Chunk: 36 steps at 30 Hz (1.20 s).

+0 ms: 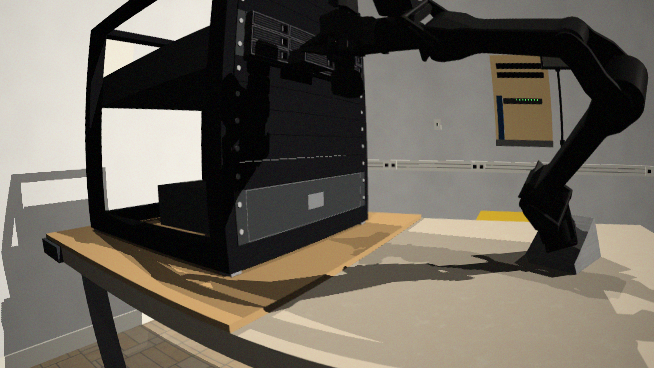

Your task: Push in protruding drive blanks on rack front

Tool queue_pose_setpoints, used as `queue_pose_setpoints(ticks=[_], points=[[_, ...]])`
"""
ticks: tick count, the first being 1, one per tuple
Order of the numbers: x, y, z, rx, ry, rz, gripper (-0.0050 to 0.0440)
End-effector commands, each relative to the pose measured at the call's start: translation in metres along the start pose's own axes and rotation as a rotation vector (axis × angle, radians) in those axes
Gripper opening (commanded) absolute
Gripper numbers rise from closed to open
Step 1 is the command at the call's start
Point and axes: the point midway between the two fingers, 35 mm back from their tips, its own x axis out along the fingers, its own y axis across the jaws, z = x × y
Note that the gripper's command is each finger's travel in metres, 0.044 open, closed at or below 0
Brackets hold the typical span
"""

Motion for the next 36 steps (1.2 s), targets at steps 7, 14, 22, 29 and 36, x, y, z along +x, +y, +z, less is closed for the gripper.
queue_pose_setpoints(ticks=[7, 14, 22, 29, 36], points=[[0.014, -0.003, 0.004, -0.01, -0.008, -0.013, -0.005], [0.014, -0.003, 0.004, -0.01, -0.008, -0.013, -0.005], [0.013, 0.0, 0.001, -0.001, -0.003, -0.004, -0.005], [-0.023, -0.009, 0.002, 0.001, -0.012, -0.018, -0.005], [-0.066, -0.005, 0.008, -0.008, -0.01, -0.015, -0.005]])
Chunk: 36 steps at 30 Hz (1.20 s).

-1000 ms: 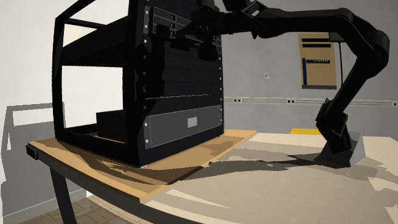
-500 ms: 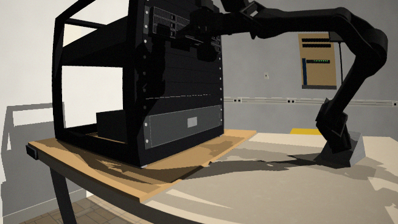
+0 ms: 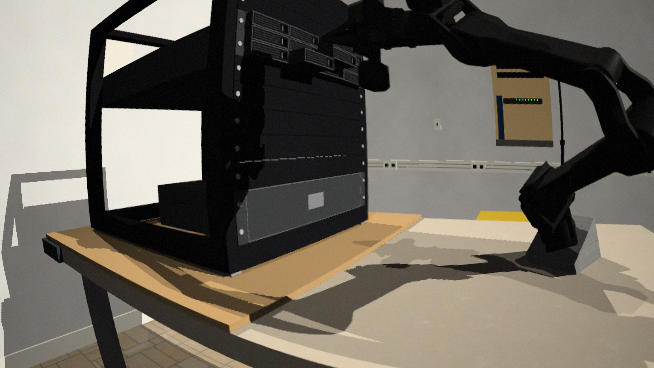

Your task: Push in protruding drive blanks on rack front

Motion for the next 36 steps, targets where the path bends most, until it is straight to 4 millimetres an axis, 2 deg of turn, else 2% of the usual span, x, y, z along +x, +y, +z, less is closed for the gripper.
queue_pose_setpoints(ticks=[1, 23, 29, 36], points=[[-0.02, 0.002, 0.001, 0.003, -0.003, 0.01, -0.005], [-0.021, 0.003, 0.002, 0.002, -0.002, 0.011, -0.005], [-0.016, 0.003, 0.002, 0.002, -0.003, 0.011, -0.005], [0.004, 0.003, 0.001, 0.002, -0.002, 0.011, -0.005]])
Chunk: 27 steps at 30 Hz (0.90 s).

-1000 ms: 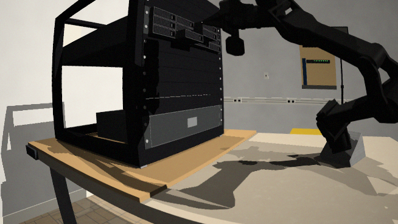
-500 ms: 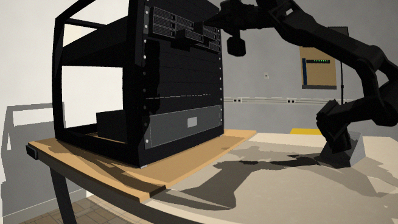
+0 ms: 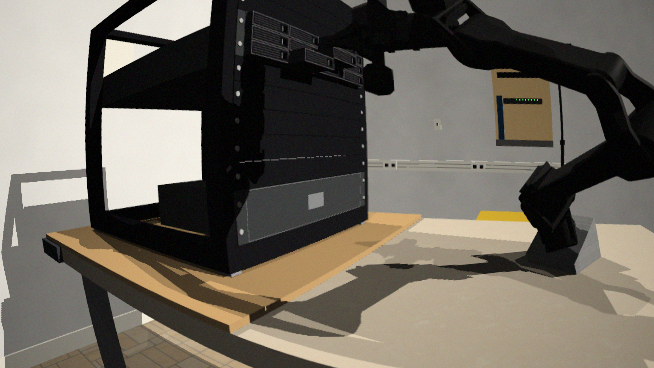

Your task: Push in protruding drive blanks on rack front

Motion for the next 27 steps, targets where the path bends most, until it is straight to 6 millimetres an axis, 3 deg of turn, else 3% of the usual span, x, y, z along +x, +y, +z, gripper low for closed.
queue_pose_setpoints(ticks=[1, 7, 15, 22, 27], points=[[0.013, -0.004, 0.002, -0.007, 0.001, -0.008, -0.005], [0.029, -0.005, 0.001, -0.007, 0.001, -0.008, -0.005], [0.032, -0.005, 0.001, -0.007, 0.001, -0.008, -0.005], [0.065, -0.005, 0.001, -0.007, 0.001, -0.008, -0.005], [0.069, -0.005, 0.001, -0.007, 0.001, -0.008, -0.005]])
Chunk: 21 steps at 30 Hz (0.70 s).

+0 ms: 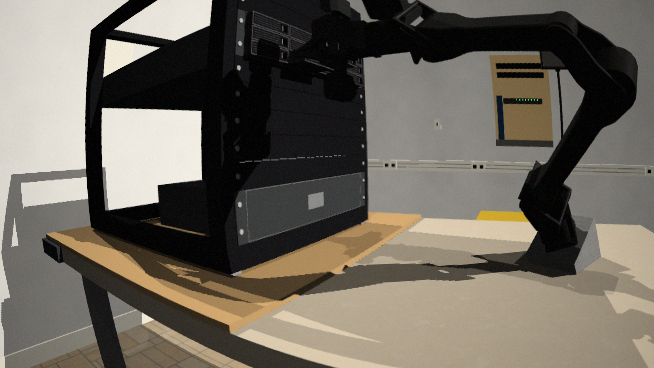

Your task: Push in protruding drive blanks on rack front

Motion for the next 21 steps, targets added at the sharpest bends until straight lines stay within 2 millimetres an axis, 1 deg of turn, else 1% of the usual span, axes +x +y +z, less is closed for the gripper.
queue_pose_setpoints(ticks=[1, 16, 21], points=[[-0.0002, -0.0112, 0.0109, -0.018, -0.021, -0.03, -0.005], [-0.0002, -0.0118, 0.0115, -0.018, -0.021, -0.03, -0.005], [-0.0011, -0.0181, 0.0179, -0.018, -0.021, -0.03, -0.005]])
